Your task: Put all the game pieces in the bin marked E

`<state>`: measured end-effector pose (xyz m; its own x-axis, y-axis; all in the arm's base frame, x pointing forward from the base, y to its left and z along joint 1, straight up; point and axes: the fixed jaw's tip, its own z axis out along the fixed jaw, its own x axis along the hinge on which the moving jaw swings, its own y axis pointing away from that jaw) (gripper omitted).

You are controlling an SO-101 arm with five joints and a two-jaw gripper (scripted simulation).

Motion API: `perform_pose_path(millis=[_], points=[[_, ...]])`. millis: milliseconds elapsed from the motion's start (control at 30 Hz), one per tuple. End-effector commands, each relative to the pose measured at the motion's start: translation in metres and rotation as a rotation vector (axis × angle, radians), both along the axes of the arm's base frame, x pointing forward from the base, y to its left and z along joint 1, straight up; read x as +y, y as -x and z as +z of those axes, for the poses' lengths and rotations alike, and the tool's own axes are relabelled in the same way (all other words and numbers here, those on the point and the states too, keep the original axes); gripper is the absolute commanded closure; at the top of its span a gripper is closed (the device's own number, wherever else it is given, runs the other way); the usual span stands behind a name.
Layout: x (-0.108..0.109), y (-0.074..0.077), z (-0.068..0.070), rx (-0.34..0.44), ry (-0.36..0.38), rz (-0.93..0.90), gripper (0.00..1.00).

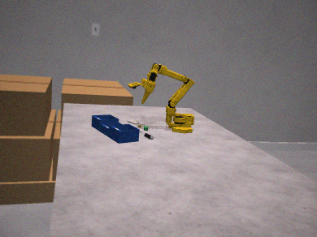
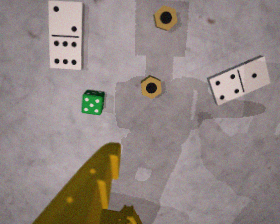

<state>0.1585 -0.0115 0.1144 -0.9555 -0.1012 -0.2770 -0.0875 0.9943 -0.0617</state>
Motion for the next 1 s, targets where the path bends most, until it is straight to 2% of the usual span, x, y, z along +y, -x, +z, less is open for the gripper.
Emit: perform_pose_path(millis=[0,333,500,533,967], points=[[0.0048,-0.0029,0.0047,0.015,-0.023,-0.040,0.00],[0.0114,-0.0026,0.0016,0.071,-0.048,-0.091,0.00],[0.0115,-0.0026,0.0015,0.072,-0.049,-0.092,0.00],[0.0124,-0.0070,0.0075,0.036,-0.052,-0.096,0.00],[0.0124,-0.0070,0.0075,0.036,-0.052,-0.096,0.00]])
